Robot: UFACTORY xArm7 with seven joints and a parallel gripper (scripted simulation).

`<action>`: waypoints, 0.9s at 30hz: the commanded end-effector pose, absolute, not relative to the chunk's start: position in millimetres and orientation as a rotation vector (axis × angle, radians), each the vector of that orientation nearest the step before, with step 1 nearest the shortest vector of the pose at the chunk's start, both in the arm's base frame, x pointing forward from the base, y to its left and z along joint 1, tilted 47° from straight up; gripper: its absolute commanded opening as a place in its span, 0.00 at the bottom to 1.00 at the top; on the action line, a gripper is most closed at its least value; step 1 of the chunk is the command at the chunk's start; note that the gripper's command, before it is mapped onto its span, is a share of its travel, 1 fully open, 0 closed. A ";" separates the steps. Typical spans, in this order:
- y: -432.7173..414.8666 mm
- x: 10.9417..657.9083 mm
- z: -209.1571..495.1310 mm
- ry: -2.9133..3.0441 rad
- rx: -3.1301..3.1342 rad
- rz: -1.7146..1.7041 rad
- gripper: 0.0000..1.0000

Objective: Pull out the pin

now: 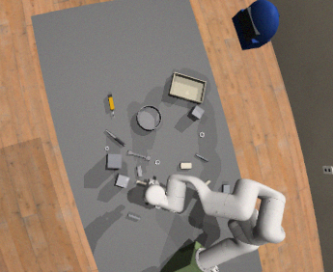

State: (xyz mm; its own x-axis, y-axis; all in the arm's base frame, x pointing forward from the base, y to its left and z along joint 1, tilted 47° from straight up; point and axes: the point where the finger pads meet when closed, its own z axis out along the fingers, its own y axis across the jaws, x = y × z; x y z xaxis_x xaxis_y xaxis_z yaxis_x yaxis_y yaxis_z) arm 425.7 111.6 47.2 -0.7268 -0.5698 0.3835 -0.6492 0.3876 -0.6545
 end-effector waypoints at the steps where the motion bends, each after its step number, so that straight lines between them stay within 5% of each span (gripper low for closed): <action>1: 121.0 422.9 55.6 -2.540 1.124 1.264 0.35; 27: 129.5 417.4 63.9 -2.536 1.121 1.261 0.35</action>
State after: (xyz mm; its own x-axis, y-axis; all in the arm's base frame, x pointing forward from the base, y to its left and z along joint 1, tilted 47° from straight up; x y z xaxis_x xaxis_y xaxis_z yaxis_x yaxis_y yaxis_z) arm 417.3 127.4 63.2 -0.7266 -0.5693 0.3847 -0.6501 0.3884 -0.6531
